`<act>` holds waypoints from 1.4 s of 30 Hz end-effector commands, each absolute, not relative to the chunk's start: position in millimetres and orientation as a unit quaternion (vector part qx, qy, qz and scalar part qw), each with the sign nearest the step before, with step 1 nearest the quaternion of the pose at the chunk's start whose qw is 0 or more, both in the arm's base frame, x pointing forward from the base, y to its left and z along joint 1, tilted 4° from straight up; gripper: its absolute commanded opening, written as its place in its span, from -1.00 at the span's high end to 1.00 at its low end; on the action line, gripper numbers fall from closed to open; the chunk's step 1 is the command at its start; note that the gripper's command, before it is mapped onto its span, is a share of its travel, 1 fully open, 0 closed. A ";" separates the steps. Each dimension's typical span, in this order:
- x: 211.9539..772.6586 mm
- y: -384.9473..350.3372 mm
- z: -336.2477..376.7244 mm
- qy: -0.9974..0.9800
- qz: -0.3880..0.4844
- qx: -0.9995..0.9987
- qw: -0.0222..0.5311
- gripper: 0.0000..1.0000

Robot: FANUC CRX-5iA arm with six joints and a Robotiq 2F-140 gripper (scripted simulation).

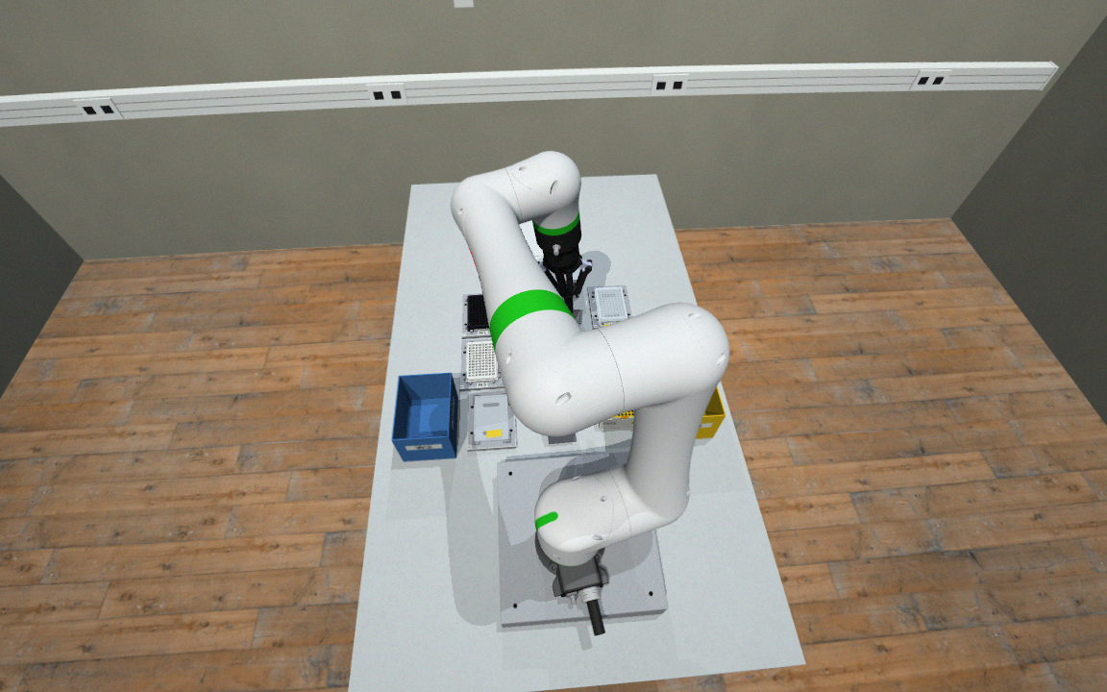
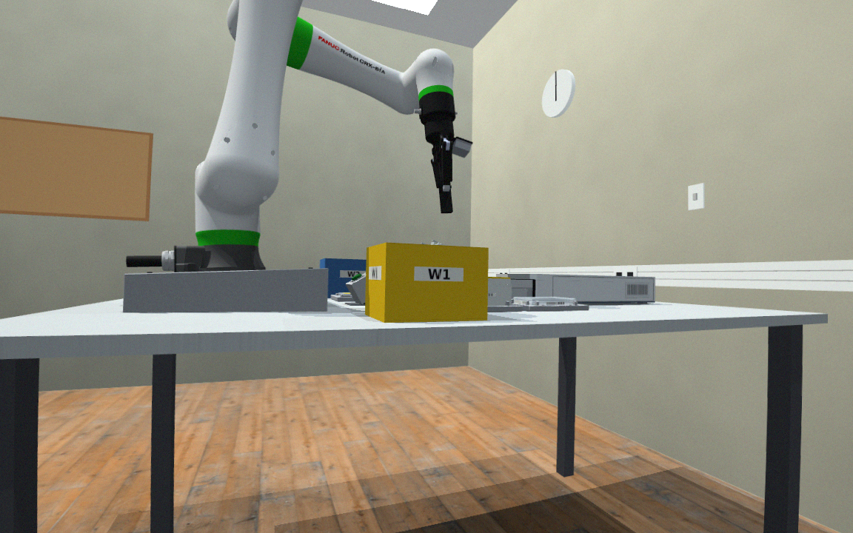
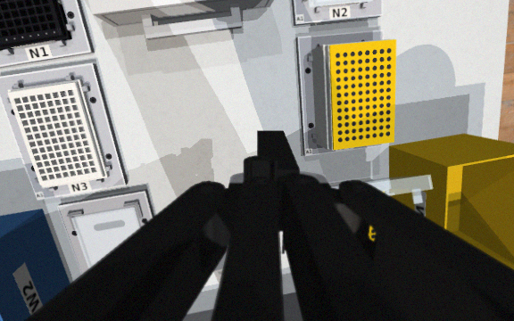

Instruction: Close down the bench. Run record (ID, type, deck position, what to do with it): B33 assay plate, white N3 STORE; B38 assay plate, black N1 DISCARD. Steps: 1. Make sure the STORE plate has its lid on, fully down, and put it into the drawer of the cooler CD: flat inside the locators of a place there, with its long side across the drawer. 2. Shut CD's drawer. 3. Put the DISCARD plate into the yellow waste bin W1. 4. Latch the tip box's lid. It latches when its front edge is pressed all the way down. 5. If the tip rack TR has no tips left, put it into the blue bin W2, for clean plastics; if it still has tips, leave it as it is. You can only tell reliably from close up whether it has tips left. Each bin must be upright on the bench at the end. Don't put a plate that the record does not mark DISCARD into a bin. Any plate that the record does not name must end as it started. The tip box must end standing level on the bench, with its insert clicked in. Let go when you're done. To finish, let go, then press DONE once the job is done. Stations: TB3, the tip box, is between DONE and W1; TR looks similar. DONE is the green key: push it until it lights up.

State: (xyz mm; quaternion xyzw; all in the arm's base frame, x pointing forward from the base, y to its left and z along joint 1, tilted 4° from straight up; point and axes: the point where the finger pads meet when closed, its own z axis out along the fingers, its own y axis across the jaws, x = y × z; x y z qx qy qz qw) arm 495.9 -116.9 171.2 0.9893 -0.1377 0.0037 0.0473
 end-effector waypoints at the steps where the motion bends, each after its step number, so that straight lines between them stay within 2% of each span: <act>1: 484.1 -102.1 170.0 -0.108 -0.011 0.994 0.017 0.80; 4: 480.0 -96.8 169.3 -0.108 -0.011 0.994 0.017 0.80; 8: 470.8 -83.6 168.7 -0.073 -0.026 0.997 -0.018 0.80; 25: 464.4 -74.5 168.2 -0.073 -0.026 0.997 -0.018 0.80; 42: 453.0 -131.1 152.1 -0.091 -0.026 0.995 -0.018 0.80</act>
